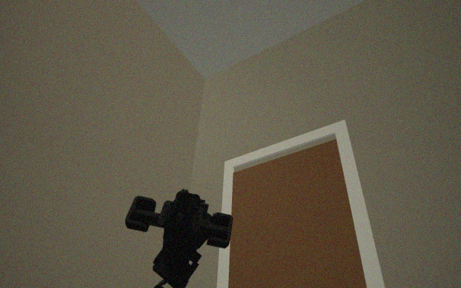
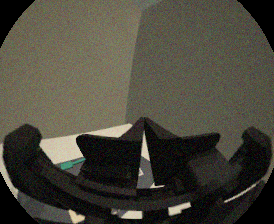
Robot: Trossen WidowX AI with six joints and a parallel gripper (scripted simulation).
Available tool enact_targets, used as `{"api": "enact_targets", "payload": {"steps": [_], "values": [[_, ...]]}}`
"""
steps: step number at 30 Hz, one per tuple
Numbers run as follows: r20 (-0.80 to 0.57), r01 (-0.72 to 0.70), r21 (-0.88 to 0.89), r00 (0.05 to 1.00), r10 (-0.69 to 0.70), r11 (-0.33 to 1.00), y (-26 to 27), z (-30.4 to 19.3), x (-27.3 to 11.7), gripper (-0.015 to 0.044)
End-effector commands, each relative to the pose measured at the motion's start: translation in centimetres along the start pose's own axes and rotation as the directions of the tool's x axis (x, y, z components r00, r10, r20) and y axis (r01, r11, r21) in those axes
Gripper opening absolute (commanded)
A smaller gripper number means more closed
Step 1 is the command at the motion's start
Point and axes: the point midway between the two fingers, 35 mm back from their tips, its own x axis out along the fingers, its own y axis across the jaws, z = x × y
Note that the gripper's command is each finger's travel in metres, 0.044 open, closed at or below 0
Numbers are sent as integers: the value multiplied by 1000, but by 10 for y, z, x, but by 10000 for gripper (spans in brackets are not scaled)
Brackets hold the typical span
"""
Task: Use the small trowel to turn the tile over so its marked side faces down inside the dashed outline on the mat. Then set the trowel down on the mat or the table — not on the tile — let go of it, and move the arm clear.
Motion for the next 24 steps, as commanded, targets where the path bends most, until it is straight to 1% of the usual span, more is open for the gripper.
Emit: {"api": "enact_targets", "payload": {"steps": [1, 6, 12, 17, 18, 24], "values": [[0, 0, 0, 1000, 0, 1000, 0, 0, 0, 0], [0, 0, 0, 1000, 0, 1000, 0, 0, 0, 0], [-5, 1, -2, 1000, -1, 1000, 0, 0, 1, 153], [-125, 27, -68, 992, -35, 997, 11, -5, 22, 284], [-152, 31, -84, 987, -44, 996, 14, -6, 27, 300], [-309, 39, -187, 946, -97, 982, 28, -20, 57, 300]]}}
